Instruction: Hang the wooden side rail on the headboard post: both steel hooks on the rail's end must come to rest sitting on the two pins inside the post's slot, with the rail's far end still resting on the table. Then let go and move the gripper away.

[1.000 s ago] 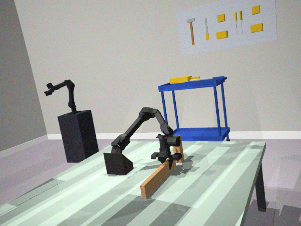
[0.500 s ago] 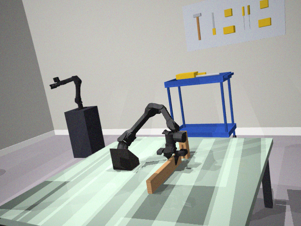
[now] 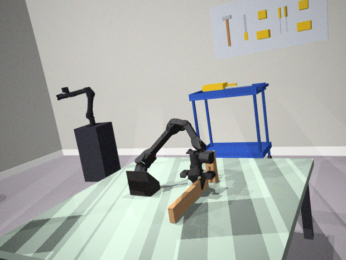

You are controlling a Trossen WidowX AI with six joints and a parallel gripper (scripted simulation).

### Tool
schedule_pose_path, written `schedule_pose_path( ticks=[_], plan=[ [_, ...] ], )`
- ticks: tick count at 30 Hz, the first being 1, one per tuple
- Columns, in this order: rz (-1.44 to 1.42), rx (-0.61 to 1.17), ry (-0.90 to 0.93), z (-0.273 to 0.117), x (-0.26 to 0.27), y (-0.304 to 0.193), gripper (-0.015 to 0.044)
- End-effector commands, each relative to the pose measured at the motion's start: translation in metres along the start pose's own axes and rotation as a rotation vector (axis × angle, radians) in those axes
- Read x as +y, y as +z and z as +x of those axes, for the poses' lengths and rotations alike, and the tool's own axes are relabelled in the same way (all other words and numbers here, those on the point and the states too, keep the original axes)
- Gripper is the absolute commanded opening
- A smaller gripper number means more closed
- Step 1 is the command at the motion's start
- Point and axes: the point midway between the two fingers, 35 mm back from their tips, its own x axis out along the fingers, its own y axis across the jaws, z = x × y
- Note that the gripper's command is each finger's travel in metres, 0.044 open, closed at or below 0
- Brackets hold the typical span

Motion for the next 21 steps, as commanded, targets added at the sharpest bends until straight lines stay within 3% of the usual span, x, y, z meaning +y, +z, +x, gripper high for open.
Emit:
schedule_pose_path(
  ticks=[1,21],
  plan=[
    [-0.002,-0.003,0.017,-0.007,0.0034,-0.0001,0.0],
    [-0.002,-0.003,0.017,-0.0104,0.0033,-0.0001,0.0]
  ],
)
